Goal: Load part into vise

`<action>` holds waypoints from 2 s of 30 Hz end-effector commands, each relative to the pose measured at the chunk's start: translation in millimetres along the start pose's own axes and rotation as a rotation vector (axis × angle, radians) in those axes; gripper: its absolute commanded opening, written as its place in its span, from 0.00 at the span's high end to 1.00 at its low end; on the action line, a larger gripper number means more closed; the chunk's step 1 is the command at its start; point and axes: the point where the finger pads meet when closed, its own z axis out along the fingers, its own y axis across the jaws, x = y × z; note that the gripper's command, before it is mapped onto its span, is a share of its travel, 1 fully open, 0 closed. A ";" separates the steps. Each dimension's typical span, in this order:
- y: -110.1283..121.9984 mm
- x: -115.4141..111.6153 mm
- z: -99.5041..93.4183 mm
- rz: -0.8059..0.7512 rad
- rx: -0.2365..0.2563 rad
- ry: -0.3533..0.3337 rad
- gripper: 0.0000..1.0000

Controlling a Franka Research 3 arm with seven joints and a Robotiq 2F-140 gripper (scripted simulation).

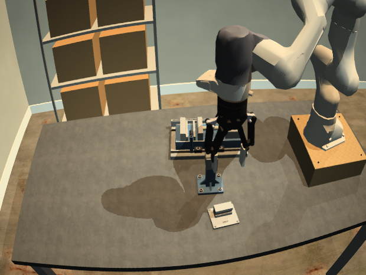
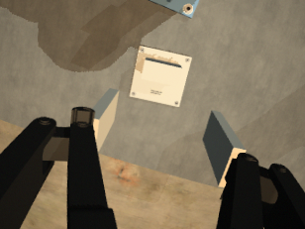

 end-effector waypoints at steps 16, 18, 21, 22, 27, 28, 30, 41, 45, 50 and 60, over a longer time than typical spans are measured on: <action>-0.2 -0.2 0.2 0.005 0.000 0.003 0.49; -0.2 -0.2 0.2 0.005 0.000 0.003 0.49; -0.2 -0.2 0.2 0.005 0.000 0.003 0.49; -0.2 -0.2 0.2 0.005 0.000 0.003 0.49; -0.2 -0.2 0.3 0.005 0.000 0.003 0.49; -0.2 -0.2 0.4 0.005 0.000 0.003 0.49; -0.2 -0.2 0.7 0.005 0.000 0.003 0.49; -0.2 -0.2 4.2 0.005 0.000 0.003 0.49; -0.2 -0.2 7.2 0.005 0.000 0.003 0.49; -0.2 -0.2 12.5 0.005 0.000 0.003 0.49; -0.3 -0.2 24.6 0.005 0.000 0.003 0.49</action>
